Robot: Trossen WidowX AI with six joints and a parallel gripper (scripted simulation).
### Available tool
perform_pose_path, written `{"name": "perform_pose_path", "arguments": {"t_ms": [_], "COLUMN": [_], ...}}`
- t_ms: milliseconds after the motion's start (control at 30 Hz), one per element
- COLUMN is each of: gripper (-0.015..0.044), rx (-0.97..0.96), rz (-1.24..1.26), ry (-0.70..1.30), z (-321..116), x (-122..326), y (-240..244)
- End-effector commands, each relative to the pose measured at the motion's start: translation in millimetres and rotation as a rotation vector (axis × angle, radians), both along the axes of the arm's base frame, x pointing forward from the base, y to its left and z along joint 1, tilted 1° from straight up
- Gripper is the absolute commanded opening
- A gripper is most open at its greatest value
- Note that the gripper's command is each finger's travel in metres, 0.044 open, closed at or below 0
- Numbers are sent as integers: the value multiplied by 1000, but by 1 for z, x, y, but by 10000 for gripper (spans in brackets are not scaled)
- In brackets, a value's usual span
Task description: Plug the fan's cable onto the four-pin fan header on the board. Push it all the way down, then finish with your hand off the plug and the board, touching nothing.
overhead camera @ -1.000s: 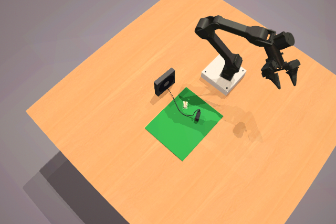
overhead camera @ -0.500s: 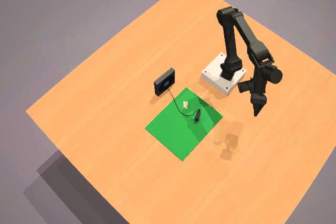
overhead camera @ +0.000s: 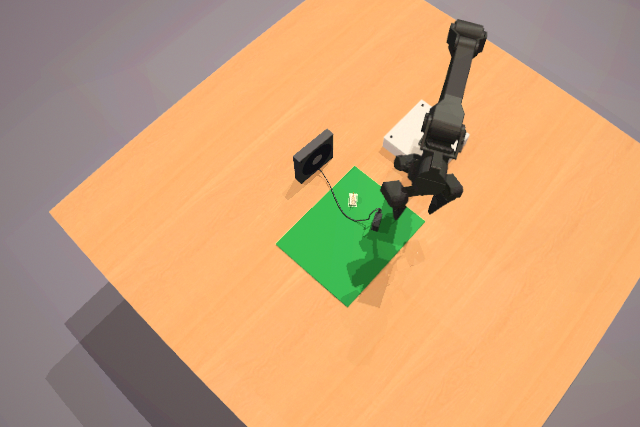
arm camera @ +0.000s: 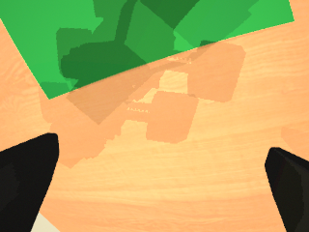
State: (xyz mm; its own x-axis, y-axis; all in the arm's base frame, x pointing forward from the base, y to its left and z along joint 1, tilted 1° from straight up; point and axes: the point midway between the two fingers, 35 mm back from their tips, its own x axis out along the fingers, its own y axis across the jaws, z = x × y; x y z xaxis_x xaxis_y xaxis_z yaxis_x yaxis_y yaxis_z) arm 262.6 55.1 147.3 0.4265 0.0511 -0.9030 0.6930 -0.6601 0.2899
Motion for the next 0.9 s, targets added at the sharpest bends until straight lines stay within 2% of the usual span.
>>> {"name": "perform_pose_path", "arguments": {"t_ms": [0, 167, 567, 800, 867], "gripper": [440, 440, 440, 440, 440], "rx": [110, 233, 238, 238, 238], "rz": [-282, -568, -579, -579, -579], "ry": [114, 200, 203, 204, 204], "z": [-15, -26, -29, -86, -88], "x": [2, -2, -2, 0, -1], "y": [-43, -84, -86, -85, -85]}}
